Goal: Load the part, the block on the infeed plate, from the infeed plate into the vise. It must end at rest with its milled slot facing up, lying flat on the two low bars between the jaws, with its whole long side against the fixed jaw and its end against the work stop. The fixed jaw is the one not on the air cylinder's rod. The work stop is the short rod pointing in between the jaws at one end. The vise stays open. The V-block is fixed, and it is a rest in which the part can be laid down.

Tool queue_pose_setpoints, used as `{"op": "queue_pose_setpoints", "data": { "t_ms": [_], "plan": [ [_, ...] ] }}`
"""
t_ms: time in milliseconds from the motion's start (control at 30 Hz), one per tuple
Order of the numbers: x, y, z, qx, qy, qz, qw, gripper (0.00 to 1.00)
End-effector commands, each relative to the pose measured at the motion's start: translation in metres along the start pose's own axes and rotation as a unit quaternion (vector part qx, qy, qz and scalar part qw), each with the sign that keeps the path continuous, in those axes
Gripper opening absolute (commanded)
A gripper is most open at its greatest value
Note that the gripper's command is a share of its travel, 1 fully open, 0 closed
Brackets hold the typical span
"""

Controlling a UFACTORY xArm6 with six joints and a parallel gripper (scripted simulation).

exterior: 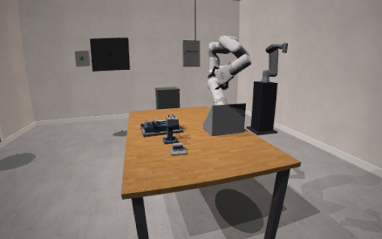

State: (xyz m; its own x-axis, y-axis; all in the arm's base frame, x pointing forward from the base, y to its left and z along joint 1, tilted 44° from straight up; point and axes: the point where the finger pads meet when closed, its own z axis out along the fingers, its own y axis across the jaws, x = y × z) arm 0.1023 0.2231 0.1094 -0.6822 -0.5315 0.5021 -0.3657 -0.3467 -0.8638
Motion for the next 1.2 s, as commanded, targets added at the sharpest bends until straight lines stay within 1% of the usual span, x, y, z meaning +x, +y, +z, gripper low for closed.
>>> {"op": "queue_pose_setpoints", "data": {
  "t_ms": [0, 567, 633, 700, 767, 833, 867, 900, 1000, 1033, 1100, 1133, 1167],
  "plan": [
    [0.0, -0.001, -0.001, -0.001, -0.001, 0.001, 1.0, 1.0],
    [-0.001, 0.0, -0.001, -0.002, -0.001, 0.001, 1.0, 1.0],
    [-0.004, 0.001, -0.001, -0.008, 0.0, -0.006, 1.0, 1.0],
    [-0.015, 0.005, 0.0, -0.028, 0.003, -0.025, 0.999, 1.0],
    [-0.036, 0.013, 0.001, -0.065, 0.006, -0.06, 0.996, 1.0],
    [-0.048, 0.017, 0.002, -0.085, 0.007, -0.079, 0.993, 1.0],
    [-0.05, 0.018, 0.003, -0.09, 0.007, -0.083, 0.993, 1.0],
    [-0.061, 0.021, 0.004, -0.107, 0.006, -0.098, 0.989, 1.0],
    [-0.081, 0.028, 0.007, -0.142, 0.004, -0.127, 0.982, 1.0],
    [-0.086, 0.029, 0.007, -0.149, 0.003, -0.134, 0.98, 1.0],
    [-0.086, 0.029, 0.007, -0.149, 0.003, -0.134, 0.98, 1.0],
    [-0.107, 0.035, 0.011, -0.183, -0.003, -0.16, 0.97, 1.0],
    [-0.115, 0.037, 0.013, -0.195, -0.006, -0.169, 0.966, 1.0]
  ]
}}
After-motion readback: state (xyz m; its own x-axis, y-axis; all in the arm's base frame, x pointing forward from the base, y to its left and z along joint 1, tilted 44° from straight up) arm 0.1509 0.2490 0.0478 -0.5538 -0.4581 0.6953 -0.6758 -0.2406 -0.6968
